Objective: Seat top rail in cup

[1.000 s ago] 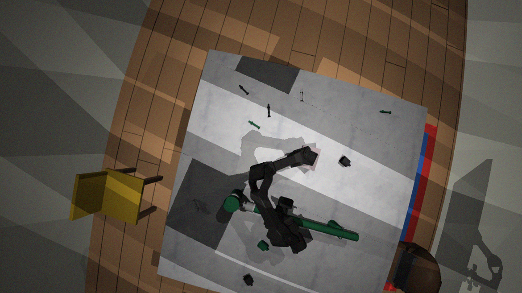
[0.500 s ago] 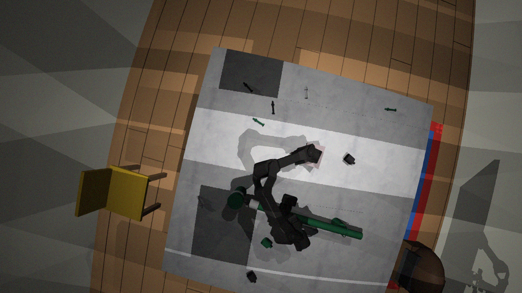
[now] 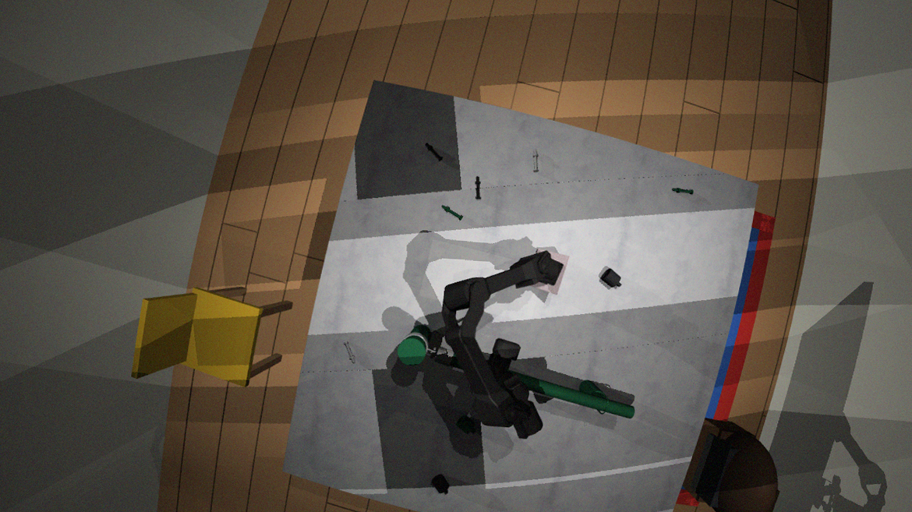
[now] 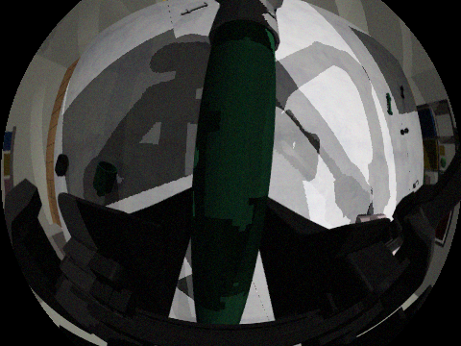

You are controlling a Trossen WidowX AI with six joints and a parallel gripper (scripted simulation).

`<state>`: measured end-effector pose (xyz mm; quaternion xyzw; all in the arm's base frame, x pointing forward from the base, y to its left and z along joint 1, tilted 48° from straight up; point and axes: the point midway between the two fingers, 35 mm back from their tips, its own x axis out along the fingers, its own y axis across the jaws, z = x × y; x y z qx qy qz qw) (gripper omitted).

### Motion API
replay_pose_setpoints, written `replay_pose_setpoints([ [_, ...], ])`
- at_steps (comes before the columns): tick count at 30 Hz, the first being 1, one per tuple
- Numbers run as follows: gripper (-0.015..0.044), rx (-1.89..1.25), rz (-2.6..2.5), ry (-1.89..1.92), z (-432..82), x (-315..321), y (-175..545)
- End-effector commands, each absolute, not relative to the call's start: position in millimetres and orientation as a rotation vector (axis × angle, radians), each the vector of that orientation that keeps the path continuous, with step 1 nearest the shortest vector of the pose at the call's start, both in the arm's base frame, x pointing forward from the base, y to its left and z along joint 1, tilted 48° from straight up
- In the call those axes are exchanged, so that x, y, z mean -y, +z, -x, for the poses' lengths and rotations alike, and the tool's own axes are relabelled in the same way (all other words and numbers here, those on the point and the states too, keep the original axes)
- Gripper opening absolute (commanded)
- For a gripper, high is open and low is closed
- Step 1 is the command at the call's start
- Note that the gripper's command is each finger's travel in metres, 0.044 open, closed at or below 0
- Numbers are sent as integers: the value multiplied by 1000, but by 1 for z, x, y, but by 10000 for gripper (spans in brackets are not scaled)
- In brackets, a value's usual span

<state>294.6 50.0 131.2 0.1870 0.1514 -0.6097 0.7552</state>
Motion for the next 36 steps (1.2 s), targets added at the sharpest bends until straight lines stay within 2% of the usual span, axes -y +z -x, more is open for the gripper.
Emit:
replay_pose_setpoints([
  [1,0,-309,-407,-1304,-299,-52,139],
  [11,0,-330,-408,-1330,-295,-50,131],
  [28,440,-348,-431,-1289,-283,-70,128],
  [36,440,-374,-461,-1235,-265,-96,125],
])
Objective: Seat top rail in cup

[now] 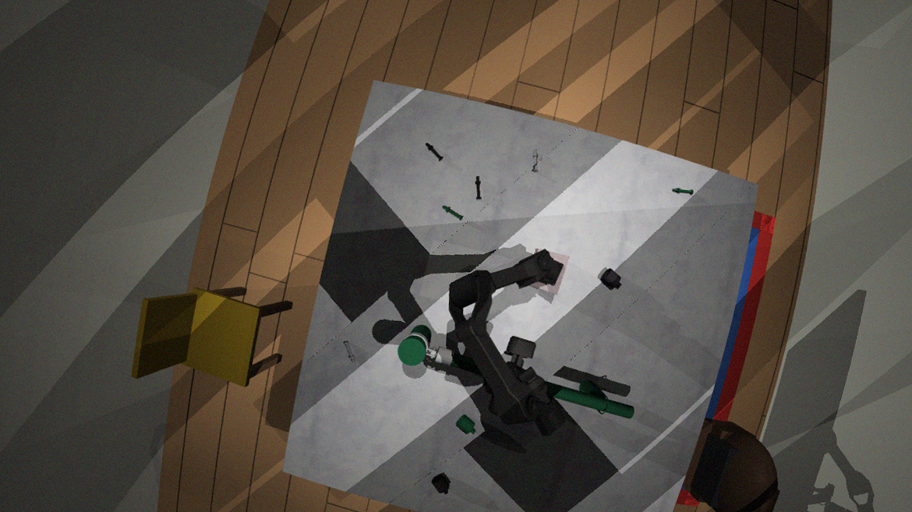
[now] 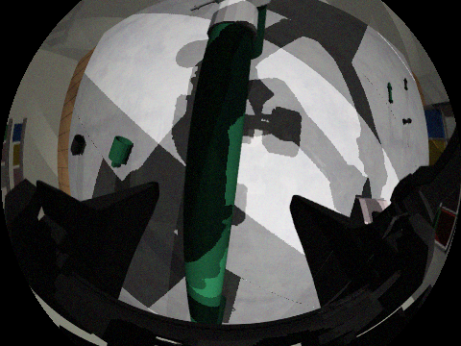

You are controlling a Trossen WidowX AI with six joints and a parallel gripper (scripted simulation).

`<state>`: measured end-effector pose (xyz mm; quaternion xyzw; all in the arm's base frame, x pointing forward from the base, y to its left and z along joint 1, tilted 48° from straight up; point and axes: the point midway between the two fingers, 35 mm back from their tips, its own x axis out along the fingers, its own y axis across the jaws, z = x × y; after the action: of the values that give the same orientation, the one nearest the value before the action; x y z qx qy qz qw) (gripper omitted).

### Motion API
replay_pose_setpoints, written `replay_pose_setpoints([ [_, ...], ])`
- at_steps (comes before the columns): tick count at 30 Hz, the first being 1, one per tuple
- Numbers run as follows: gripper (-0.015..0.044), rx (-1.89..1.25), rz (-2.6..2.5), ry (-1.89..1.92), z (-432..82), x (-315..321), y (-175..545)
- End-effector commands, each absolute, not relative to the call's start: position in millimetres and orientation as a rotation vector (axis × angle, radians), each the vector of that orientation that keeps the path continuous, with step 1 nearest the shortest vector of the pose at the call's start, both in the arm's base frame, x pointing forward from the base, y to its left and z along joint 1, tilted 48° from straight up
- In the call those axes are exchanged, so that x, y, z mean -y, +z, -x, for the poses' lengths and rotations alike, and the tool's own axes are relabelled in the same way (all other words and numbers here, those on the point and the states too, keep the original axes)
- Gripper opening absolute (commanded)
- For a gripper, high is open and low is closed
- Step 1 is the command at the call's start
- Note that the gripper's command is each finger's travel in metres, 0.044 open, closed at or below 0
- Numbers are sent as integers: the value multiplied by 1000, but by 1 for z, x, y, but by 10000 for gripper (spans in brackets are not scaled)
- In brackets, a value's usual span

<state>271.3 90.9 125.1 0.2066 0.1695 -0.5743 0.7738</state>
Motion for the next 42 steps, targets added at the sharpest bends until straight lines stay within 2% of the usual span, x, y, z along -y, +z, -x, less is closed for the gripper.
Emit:
replay_pose_setpoints([
  [1,440,-374,-461,-1234,-265,-97,125],
  [9,440,-427,-520,-1113,-254,-128,144],
  [42,440,-427,-520,-1113,-254,-128,144],
])
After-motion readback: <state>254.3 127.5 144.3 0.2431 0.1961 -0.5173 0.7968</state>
